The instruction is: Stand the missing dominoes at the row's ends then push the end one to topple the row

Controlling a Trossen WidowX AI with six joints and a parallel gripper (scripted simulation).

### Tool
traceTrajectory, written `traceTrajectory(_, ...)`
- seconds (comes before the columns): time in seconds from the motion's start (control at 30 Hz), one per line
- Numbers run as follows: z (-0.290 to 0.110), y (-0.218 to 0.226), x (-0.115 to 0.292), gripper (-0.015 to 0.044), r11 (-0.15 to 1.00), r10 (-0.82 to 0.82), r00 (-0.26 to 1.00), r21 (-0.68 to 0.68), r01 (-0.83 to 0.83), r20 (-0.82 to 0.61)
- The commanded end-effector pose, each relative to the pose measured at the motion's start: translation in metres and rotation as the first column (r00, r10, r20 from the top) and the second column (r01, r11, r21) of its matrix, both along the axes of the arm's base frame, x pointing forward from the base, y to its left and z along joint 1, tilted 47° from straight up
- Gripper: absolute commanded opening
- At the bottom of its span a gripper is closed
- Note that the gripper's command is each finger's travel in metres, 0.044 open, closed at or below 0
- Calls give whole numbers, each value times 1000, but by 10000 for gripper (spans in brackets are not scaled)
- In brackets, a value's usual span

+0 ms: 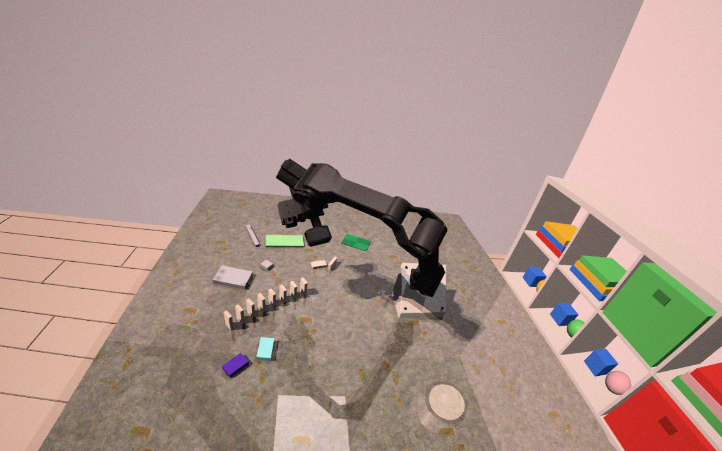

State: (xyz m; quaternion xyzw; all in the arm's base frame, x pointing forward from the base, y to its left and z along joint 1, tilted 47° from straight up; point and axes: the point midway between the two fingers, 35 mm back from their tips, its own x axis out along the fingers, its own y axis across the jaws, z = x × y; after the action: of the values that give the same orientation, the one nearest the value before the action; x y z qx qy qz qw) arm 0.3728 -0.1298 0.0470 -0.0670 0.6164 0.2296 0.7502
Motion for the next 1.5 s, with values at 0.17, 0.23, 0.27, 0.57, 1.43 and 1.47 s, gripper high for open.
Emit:
traceTrajectory(0.17, -115, 19, -22, 440, 915, 69, 987, 404, -5, -143)
traceTrajectory(0.23, -136, 25, -29, 440, 878, 72, 985, 479, 13, -159)
traceTrajectory(0.27, -140, 28, -34, 440, 868, 72, 984, 497, 19, -163)
traceTrajectory(0.57, -153, 41, -36, 440, 863, 72, 984, 504, 22, -165)
traceTrajectory(1.43, -195, 89, -43, 440, 861, 73, 984, 508, 21, -164)
traceTrajectory(1.47, -195, 89, -43, 414, 861, 73, 984, 508, 21, -164)
